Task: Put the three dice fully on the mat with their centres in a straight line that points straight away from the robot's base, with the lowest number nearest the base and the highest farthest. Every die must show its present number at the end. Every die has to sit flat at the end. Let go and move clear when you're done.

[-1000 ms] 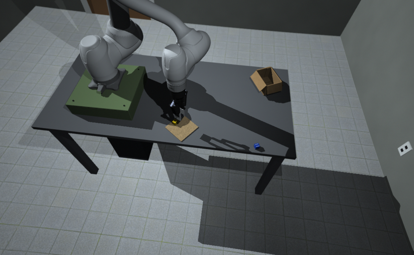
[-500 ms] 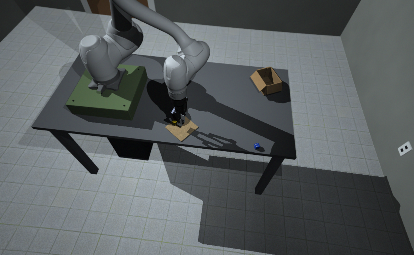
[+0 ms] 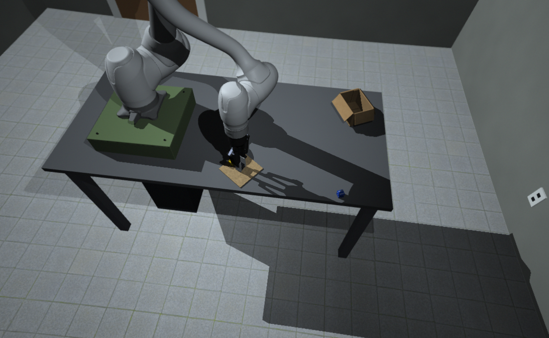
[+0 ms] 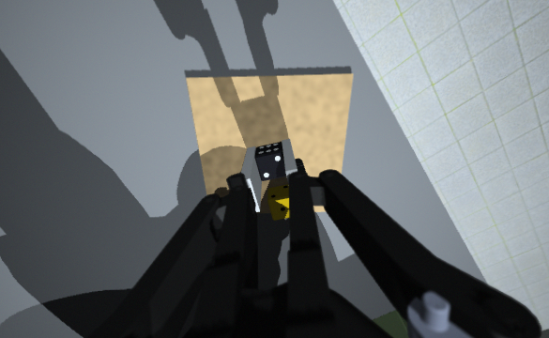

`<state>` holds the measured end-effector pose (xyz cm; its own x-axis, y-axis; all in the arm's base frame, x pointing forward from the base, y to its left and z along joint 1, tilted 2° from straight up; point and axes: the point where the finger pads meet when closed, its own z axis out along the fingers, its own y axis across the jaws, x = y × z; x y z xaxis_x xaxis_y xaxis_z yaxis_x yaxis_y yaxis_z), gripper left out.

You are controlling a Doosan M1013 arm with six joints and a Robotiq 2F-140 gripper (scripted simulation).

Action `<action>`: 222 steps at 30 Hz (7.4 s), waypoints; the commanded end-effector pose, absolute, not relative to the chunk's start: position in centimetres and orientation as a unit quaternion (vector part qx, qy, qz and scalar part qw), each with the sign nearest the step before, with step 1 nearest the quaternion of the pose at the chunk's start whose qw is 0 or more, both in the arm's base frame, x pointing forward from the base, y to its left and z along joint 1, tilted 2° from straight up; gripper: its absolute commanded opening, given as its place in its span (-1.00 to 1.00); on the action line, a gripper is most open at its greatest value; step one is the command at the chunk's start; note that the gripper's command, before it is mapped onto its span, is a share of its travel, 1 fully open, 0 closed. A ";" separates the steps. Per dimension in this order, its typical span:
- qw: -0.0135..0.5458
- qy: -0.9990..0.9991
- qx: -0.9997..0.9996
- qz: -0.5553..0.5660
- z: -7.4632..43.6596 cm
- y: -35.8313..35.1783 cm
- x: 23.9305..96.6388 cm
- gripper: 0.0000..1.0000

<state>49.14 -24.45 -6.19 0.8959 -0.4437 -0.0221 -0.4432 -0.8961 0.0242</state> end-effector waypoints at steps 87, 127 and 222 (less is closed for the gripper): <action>0.009 -0.228 0.974 -0.013 -6.6 -24.5 49.2 -0.57; 0.009 -0.228 0.974 -0.013 -6.3 -24.5 49.2 -0.36; 0.013 -0.554 0.832 -0.009 0.1 -32.9 93.3 -0.36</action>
